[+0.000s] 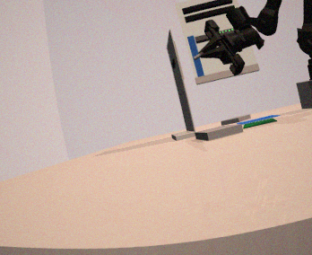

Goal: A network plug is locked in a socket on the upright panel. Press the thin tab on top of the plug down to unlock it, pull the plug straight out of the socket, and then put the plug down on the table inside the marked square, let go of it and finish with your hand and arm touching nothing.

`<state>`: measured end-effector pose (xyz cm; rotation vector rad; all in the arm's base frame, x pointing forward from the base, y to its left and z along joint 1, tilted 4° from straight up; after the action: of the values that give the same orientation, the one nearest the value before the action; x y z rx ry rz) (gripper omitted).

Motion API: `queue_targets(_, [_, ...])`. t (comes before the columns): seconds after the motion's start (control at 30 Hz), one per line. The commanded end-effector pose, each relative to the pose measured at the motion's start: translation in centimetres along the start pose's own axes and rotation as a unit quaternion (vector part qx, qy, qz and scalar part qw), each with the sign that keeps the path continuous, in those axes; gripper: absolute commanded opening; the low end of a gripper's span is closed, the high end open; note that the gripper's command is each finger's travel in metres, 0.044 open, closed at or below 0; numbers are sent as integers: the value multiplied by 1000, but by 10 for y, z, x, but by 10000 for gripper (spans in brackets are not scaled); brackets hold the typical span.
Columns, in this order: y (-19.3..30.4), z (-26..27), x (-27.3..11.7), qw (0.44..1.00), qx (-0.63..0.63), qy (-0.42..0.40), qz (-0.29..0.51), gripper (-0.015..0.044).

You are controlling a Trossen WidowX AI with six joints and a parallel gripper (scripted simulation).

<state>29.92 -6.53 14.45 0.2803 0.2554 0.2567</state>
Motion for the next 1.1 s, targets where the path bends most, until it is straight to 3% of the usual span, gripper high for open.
queue_targets(0.0, [1,-11,5,999,37,27,-28,0])
queue_targets(0.53, [11,-63,6,969,132,146,-150,0])
queue_targets(1.07, [21,-111,-23,912,142,253,-290,0])
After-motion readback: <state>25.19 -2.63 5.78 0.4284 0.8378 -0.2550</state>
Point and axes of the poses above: the point midway between the two fingers, 35 mm back from their tips, its own x axis out along the fingers, its own z axis across the jaws, y = z × x, the point moved 2 cm from there along -x, back along the fingers, and after that the axes turned 5 degrees about -x, right-handed, at the moved point
